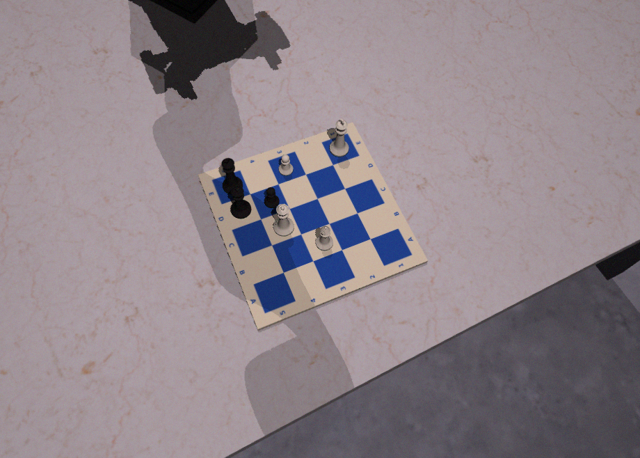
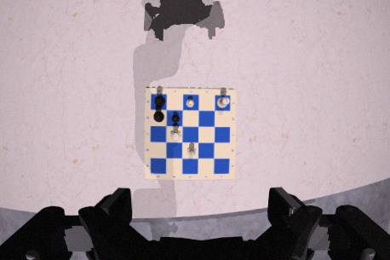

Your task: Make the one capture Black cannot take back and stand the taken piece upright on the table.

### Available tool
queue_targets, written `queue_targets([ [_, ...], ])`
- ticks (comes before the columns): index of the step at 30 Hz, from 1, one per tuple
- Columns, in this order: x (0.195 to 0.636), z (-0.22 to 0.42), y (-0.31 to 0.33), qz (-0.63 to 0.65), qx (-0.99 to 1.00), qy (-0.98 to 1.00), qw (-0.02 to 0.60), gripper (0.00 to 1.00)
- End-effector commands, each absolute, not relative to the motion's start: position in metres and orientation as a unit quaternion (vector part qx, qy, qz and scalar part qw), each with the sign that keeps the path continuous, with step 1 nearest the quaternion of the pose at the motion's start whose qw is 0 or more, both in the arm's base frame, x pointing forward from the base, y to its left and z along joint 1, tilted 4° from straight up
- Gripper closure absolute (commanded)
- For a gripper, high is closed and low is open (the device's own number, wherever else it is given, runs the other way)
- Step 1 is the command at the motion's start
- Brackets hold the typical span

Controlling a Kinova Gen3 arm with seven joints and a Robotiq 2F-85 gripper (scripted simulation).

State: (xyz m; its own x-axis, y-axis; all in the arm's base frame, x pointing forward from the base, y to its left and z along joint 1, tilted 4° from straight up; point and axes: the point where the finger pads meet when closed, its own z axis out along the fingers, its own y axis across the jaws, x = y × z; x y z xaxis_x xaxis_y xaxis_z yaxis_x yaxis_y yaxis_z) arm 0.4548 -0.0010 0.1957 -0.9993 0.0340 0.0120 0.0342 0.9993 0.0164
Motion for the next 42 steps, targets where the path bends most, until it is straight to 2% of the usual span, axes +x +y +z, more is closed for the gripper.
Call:
queue_targets([
  [1,0.457,0.192,-0.006,-0.007,-0.023,-1.000,0.009,0.00],
  [42,0.485,0.151,-0.040,-0.041,-0.130,-0.989,0.051,0.00],
])
